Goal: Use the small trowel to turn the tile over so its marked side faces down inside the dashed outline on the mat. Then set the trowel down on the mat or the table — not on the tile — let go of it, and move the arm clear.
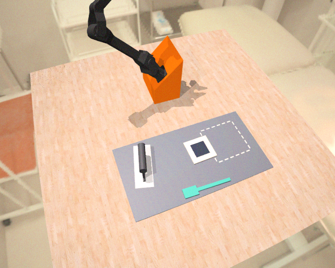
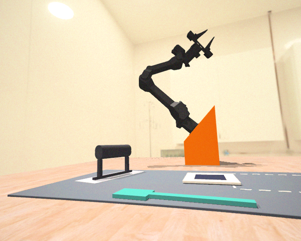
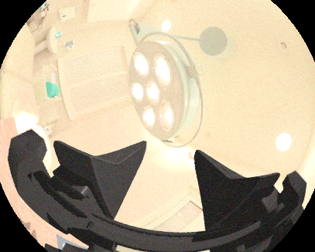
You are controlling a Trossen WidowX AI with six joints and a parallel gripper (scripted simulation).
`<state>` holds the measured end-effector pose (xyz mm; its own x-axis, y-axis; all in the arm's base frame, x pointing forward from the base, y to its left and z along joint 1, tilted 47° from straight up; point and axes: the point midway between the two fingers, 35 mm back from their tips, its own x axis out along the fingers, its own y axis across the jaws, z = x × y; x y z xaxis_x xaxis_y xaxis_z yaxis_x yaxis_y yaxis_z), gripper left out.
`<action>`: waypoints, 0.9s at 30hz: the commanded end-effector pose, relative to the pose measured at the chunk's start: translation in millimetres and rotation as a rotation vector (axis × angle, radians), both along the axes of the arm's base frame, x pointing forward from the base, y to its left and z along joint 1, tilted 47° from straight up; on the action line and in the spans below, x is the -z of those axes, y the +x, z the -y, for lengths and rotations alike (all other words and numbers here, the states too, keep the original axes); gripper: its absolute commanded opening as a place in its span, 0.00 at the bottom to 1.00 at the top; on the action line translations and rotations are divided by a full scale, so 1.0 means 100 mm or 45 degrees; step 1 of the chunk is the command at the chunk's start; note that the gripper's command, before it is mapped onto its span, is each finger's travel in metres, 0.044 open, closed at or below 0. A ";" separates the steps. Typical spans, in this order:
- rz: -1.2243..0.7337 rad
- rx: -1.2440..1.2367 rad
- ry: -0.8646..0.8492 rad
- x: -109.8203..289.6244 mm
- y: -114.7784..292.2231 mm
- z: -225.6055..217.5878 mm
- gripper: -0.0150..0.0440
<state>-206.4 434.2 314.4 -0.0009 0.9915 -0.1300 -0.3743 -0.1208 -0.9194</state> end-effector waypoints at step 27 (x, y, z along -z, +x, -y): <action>0.582 0.582 -0.476 0.55 2.78 -0.31 0.71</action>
<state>48.1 469.5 265.7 0.4987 0.8053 -0.3207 -0.0705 -0.3310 -0.9410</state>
